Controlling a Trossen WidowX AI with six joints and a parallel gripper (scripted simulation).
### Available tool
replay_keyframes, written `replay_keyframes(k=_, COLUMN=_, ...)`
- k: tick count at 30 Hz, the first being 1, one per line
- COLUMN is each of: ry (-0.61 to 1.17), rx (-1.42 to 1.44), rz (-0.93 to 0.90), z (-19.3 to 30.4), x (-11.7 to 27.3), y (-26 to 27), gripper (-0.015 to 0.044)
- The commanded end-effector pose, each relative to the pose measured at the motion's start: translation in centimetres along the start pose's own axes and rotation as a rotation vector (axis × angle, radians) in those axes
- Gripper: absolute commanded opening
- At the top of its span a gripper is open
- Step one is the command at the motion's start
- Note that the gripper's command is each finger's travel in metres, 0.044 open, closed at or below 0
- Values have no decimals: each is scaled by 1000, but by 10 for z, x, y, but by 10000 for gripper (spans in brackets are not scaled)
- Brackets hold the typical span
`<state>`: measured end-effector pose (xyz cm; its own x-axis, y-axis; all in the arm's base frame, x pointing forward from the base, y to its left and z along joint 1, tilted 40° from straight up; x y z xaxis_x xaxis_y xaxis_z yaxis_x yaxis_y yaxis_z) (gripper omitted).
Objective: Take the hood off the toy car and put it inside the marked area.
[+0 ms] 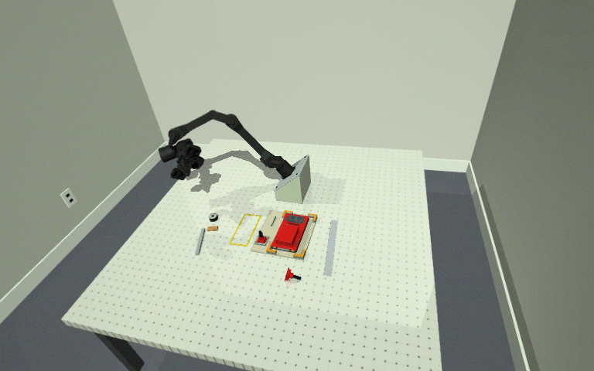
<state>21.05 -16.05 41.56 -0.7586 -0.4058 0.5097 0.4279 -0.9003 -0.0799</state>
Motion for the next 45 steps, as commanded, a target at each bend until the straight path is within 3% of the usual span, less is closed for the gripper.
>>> replay_keyframes(k=1, ry=-7, rx=8, rz=4, z=0, x=-2, y=1, gripper=26)
replay_keyframes(k=9, ry=-325, rx=407, rz=203, z=-12, x=-112, y=5, gripper=236)
replay_keyframes(k=17, ry=-616, rx=966, rz=488, z=-38, x=-231, y=-31, gripper=440)
replay_keyframes(k=27, ry=-950, rx=1740, rz=1024, z=-108, x=-354, y=-132, gripper=440)
replay_keyframes(k=36, ry=-1227, rx=2523, rz=1615, z=-197, x=-408, y=-243, gripper=440)
replay_keyframes(k=45, ry=-1252, rx=2584, rz=1666, z=-205, x=-409, y=-251, gripper=440)
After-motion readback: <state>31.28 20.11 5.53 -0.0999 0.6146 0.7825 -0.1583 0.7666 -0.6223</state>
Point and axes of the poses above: the point midway between the two fingers, 35 mm back from their tips, its own x axis back along the fingers, its own y axis across the jaws, z = x × y, the point moved 10 cm from there along x, back along the fingers, and after that the axes turned 6 degrees about x, right-handed, at the moved point
